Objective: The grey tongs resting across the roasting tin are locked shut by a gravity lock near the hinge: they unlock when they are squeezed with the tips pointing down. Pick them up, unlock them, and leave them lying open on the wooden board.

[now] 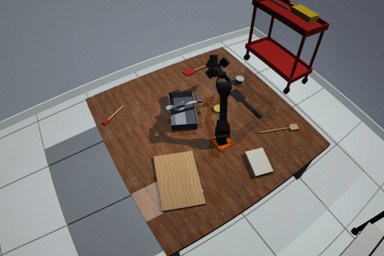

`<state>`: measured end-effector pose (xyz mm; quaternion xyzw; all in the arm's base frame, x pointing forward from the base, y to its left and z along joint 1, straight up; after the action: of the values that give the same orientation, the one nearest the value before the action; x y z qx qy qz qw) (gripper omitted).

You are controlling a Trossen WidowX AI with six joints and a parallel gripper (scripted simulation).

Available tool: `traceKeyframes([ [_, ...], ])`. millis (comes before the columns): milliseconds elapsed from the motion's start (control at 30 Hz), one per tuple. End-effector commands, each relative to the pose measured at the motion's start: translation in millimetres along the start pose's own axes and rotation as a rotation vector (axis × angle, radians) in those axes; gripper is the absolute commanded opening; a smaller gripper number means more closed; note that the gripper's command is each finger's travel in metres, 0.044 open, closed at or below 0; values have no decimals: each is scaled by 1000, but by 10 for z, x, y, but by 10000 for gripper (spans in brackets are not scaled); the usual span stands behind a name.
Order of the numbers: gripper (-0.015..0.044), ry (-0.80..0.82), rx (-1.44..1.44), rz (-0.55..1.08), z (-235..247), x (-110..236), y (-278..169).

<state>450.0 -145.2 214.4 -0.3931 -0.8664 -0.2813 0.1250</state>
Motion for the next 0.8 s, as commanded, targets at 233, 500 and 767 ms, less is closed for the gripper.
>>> traceKeyframes([
  [233, 260, 258, -666, 19, 646, 893, 354],
  [500, 260, 363, -993, 110, 937, 1377, 413],
  [767, 260, 435, -1310, 242, 1189, 1858, 379],
])
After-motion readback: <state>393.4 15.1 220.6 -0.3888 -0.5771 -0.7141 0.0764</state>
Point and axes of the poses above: the point midway between the two fingers, 35 mm back from their tips, its own x axis back along the fingers, its own z axis across the jaws, y = z × x, the point moved 9 cm from there along x, back along the fingers, and after that the axes turned 12 degrees about x, right-handed, at the moved point
